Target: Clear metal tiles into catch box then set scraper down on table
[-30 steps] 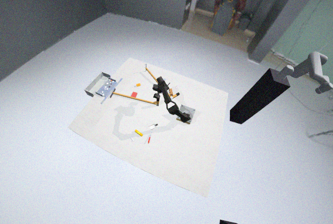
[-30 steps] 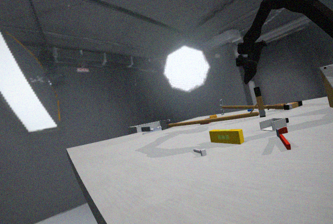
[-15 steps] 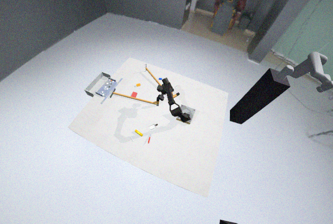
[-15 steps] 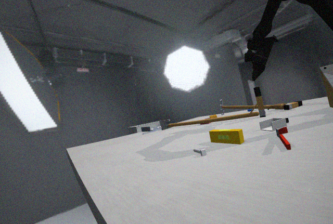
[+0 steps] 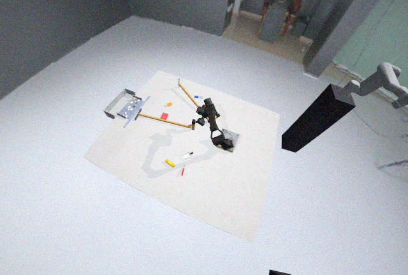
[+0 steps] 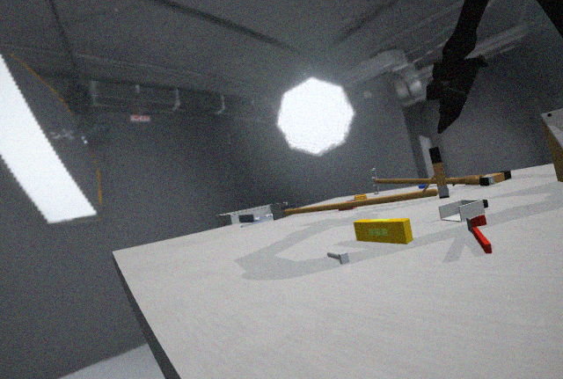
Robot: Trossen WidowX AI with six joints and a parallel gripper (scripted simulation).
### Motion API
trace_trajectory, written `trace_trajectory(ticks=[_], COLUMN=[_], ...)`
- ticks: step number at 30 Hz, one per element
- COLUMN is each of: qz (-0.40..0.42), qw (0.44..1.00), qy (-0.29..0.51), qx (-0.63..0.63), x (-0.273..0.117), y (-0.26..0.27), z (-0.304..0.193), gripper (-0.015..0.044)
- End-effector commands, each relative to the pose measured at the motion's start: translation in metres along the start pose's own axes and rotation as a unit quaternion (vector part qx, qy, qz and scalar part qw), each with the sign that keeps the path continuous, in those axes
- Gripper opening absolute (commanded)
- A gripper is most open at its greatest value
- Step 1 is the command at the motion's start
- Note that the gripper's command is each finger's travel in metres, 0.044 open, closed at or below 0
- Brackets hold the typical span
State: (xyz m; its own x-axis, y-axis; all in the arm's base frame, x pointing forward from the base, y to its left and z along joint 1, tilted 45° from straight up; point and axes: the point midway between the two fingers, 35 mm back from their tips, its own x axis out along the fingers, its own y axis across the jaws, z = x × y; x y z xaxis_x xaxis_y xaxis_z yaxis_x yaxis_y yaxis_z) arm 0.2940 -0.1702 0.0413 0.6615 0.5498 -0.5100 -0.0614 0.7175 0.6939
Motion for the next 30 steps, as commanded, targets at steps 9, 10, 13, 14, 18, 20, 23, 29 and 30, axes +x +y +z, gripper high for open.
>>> trace_trajectory(ticks=[9, 10, 13, 14, 18, 20, 23, 29, 30], qz=[0.003, 0.003, 0.003, 0.003, 0.002, 0.002, 0.001, 0.0, 0.0], qw=[1.0, 1.0, 1.0, 1.0, 1.0, 1.0, 1.0, 1.0, 1.0], qy=[-0.003, -0.003, -0.003, -0.003, -0.002, -0.002, -0.001, 0.0, 0.0], qx=[-0.002, -0.002, -0.002, -0.002, -0.002, -0.002, -0.002, -0.002, -0.002], x=[0.026, 0.027, 0.029, 0.03, 0.034, 0.038, 0.043, 0.053, 0.054], y=[0.003, 0.003, 0.003, 0.003, 0.002, 0.002, 0.001, 0.0, 0.0], z=[-0.022, -0.023, -0.025, -0.025, -0.025, -0.024, -0.024, -0.024, -0.024], gripper=[0.044, 0.044, 0.044, 0.044, 0.044, 0.044, 0.044, 0.044, 0.044])
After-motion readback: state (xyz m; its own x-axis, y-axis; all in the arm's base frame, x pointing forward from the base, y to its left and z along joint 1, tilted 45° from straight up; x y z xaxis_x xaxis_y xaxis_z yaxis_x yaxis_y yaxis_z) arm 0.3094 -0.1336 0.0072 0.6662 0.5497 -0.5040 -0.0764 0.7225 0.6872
